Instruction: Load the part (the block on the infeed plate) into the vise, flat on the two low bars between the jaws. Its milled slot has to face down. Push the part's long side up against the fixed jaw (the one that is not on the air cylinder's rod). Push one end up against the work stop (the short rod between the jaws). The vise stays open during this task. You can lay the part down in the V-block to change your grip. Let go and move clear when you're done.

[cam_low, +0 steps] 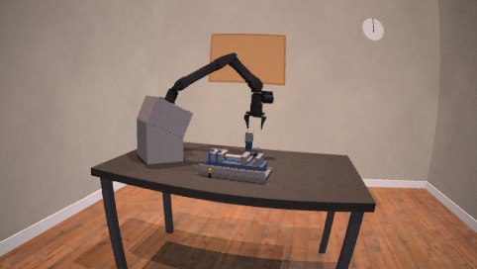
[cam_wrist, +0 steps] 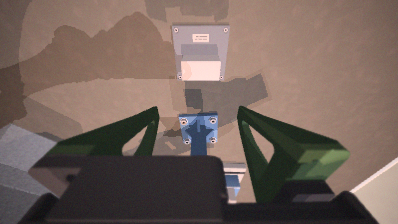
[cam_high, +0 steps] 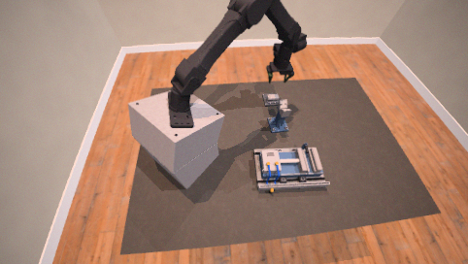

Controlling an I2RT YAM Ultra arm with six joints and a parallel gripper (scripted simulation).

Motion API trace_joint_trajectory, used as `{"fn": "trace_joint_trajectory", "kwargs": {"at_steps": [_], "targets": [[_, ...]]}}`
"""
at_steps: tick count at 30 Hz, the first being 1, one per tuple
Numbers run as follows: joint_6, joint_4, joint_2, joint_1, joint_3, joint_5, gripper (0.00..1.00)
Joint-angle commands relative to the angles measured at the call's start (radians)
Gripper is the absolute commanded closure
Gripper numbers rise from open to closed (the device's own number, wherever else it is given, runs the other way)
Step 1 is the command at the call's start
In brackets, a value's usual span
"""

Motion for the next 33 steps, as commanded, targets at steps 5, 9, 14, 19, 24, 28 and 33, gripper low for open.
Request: {"fn": "trace_joint_trajectory", "kwargs": {"at_steps": [5, 9, 14, 19, 24, 28, 33], "targets": [[0.009, 0.055, 0.032, 0.01, -0.014, 0.005, 0.19], [0.011, 0.078, 0.056, 0.009, 0.001, 0.006, 0.19], [0.014, 0.105, 0.087, 0.016, 0.026, 0.007, 0.19], [0.015, 0.12, 0.107, 0.011, 0.031, 0.007, 0.19], [0.018, 0.143, 0.137, 0.02, 0.038, 0.008, 0.19], [0.02, 0.159, 0.162, 0.019, 0.047, 0.01, 0.19], [0.022, 0.174, 0.186, 0.024, 0.057, 0.01, 0.19]]}}
